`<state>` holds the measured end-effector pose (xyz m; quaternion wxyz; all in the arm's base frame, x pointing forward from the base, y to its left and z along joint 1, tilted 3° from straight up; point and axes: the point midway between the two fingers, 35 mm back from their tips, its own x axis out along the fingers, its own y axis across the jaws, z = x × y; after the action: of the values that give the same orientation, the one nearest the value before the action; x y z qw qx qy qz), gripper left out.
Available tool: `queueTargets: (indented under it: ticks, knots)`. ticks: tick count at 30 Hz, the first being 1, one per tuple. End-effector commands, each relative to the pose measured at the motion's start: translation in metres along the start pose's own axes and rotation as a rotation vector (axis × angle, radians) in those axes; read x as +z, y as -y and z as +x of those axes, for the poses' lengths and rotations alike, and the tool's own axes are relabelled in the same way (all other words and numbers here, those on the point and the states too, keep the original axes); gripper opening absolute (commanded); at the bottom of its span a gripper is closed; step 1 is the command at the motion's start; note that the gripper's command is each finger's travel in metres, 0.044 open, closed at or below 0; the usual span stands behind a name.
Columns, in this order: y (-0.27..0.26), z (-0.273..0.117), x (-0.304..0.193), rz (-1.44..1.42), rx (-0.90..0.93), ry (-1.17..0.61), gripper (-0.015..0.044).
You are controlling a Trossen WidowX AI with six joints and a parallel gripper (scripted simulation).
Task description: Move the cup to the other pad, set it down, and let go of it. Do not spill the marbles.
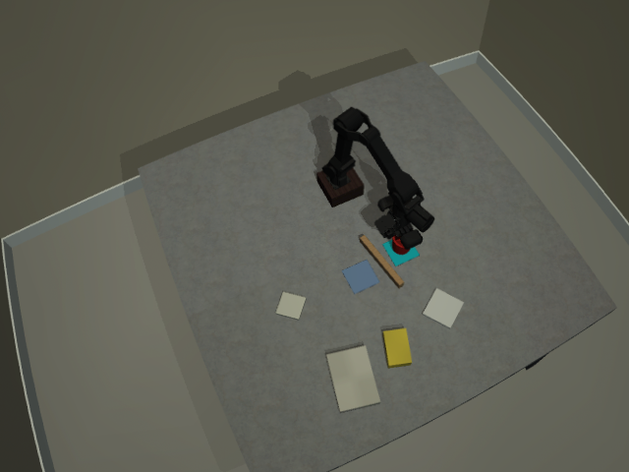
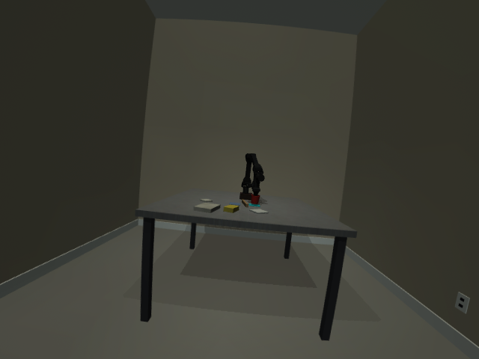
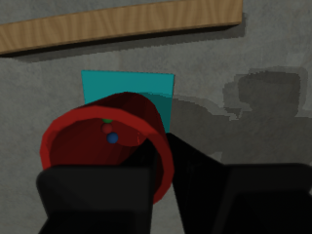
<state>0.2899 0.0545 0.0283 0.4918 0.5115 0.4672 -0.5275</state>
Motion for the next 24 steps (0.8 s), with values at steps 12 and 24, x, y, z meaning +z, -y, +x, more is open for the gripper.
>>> queueTargets:
  ticks: [12,24]
  knots:
    - [0.0009,0.0067,0.0,0.0,-0.002,0.001,0.0]
    - [0.0009,0.0067,0.0,0.0,-0.002,0.001,0.0128]
